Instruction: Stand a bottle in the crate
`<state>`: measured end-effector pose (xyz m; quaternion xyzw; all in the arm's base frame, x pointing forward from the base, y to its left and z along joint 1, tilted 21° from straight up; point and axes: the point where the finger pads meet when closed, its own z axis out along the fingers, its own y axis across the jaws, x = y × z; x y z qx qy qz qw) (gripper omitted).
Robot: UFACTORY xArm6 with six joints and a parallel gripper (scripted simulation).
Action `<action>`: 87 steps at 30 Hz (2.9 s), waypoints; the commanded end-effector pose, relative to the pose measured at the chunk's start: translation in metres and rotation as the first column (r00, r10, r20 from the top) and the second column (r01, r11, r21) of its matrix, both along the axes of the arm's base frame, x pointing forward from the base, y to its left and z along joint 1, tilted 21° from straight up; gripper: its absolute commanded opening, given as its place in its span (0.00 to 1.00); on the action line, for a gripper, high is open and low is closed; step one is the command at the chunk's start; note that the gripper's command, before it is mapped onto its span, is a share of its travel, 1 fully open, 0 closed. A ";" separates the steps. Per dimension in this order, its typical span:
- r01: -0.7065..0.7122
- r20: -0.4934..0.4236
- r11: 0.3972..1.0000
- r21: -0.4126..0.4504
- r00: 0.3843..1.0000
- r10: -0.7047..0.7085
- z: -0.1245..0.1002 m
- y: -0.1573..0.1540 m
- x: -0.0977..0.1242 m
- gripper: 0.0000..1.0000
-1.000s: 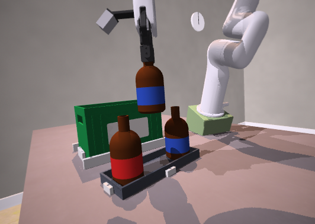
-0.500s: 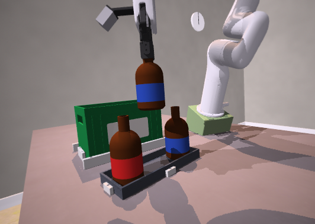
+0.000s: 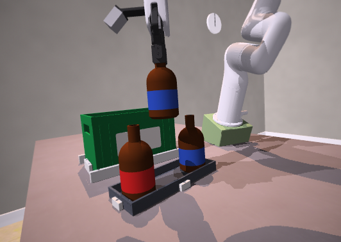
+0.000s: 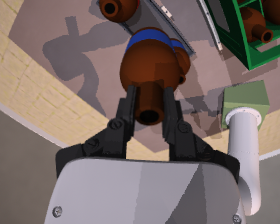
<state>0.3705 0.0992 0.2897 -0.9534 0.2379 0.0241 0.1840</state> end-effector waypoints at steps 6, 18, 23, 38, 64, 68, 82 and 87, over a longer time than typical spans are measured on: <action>0.001 0.004 1.000 0.000 1.000 -0.001 0.002 0.000 0.001 0.00; 0.001 0.004 1.000 0.000 1.000 -0.001 0.011 -0.004 0.000 0.00; 0.001 0.004 1.000 0.000 1.000 -0.001 0.016 -0.006 0.000 0.00; 0.001 0.004 1.000 0.000 1.000 -0.001 0.022 -0.008 0.000 0.00; 0.001 0.004 1.000 0.000 1.000 -0.001 0.022 -0.009 0.001 0.00; 0.001 0.004 1.000 0.000 1.000 -0.001 0.021 -0.010 0.001 0.00; 0.001 0.004 1.000 0.000 1.000 -0.001 0.019 -0.017 0.006 0.00; 0.001 0.004 1.000 0.000 1.000 -0.001 0.018 -0.020 0.008 0.00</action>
